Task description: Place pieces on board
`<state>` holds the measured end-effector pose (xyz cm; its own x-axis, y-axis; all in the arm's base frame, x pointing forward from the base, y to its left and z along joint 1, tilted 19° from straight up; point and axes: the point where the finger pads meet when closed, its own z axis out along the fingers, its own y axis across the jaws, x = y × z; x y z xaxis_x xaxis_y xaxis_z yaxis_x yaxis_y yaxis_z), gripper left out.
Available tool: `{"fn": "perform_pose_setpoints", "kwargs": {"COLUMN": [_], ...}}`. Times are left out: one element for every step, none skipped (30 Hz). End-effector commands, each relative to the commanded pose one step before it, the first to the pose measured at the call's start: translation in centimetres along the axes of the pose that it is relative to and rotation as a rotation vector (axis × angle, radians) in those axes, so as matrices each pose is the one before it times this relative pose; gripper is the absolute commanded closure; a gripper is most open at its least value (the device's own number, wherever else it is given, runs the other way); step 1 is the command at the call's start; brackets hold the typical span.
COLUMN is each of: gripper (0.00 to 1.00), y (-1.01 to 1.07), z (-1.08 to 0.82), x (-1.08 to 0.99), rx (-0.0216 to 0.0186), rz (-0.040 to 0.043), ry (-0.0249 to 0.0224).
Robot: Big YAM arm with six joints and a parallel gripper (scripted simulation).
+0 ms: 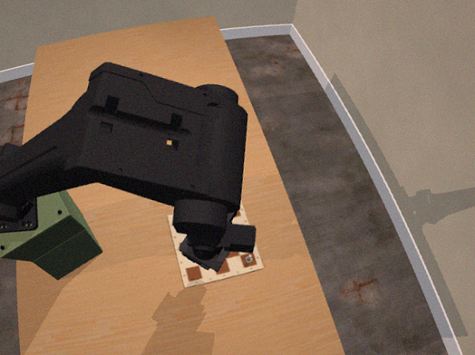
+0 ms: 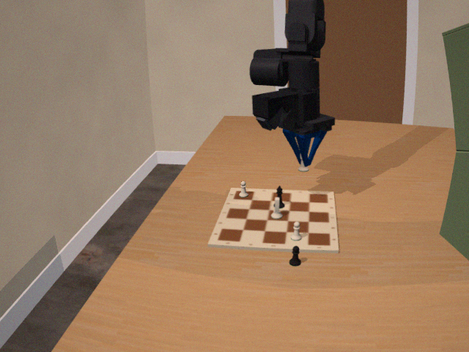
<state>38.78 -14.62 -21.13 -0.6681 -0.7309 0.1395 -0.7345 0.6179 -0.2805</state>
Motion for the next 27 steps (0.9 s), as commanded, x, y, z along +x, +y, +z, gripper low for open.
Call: {"fn": "perform_pose_setpoints", "kwargs": {"gripper": [1.0, 1.0, 1.0, 1.0, 1.0, 1.0, 1.0, 1.0, 1.0, 1.0, 1.0, 1.0, 1.0, 1.0, 1.0, 1.0, 1.0, 1.0, 1.0, 1.0, 1.0, 1.0, 1.0, 1.0, 1.0, 1.0, 1.0], "y": [-1.311, 0.015, 0.013, 0.012, 0.012, 0.011, 0.01, 0.009, 0.047, 0.097, 0.047, -0.017, 0.0, 0.0, -1.91, -0.042, -0.027, 0.158, 0.834, 0.301, 0.051, 0.24, 0.154, 0.024, 0.0, -0.069, -0.008], "z": [1.282, 0.505, 0.501, 0.491, 0.475, 0.453, 0.425, 0.393, 0.326, 0.246, 0.242, 0.247, 0.0, 0.0, -0.964, 0.177, 0.125, 0.139, 0.477, 0.112, -0.019, -0.039, -0.014, -0.002, 0.0, -0.043, -0.005], "x": [-0.174, 0.012, 0.015, 0.018, 0.016, 0.015, 0.014, 0.013, -0.118, -0.29, -0.129, 0.086, 0.0, 0.0, -0.15, 0.158, 0.105, -0.024, 0.014, -0.161, -0.126, 0.089, 0.069, 0.011, -0.001, -0.016, -0.002], "rx": [0.02856, -0.00022, -0.00013, -0.00006, -0.00008, -0.00008, -0.00006, -0.00005, 0.00037, 0.00089, 0.00035, -0.00025, 0.0, 0.0, 0.03511, -0.00049, -0.00033, -0.00251, -0.01424, -0.00385, 0.00013, -0.00363, -0.00238, -0.00036, 0.00001, 0.0013, 0.00016], "rz": [-0.00254, -0.00004, -0.00003, -0.00003, -0.00003, -0.00003, -0.00003, -0.00002, -0.00301, -0.00691, -0.00312, 0.00176, 0.0, 0.0, 0.01446, 0.0034, 0.00225, -0.00195, -0.00769, -0.00603, -0.00295, -0.00129, -0.00064, -0.0001, -0.00001, 0.00035, 0.00004], "ry": [-0.01459, -0.00024, -0.00004, 0.00012, 0.00005, 0.00004, 0.00007, 0.00007, -0.0009, -0.00223, -0.00108, 0.00065, 0.0, 0.0, -0.01078, 0.00108, 0.00071, 0.00051, 0.00444, 0.00009, -0.00089, 0.00135, 0.00115, 0.00018, -0.00001, -0.00051, -0.00006]}}
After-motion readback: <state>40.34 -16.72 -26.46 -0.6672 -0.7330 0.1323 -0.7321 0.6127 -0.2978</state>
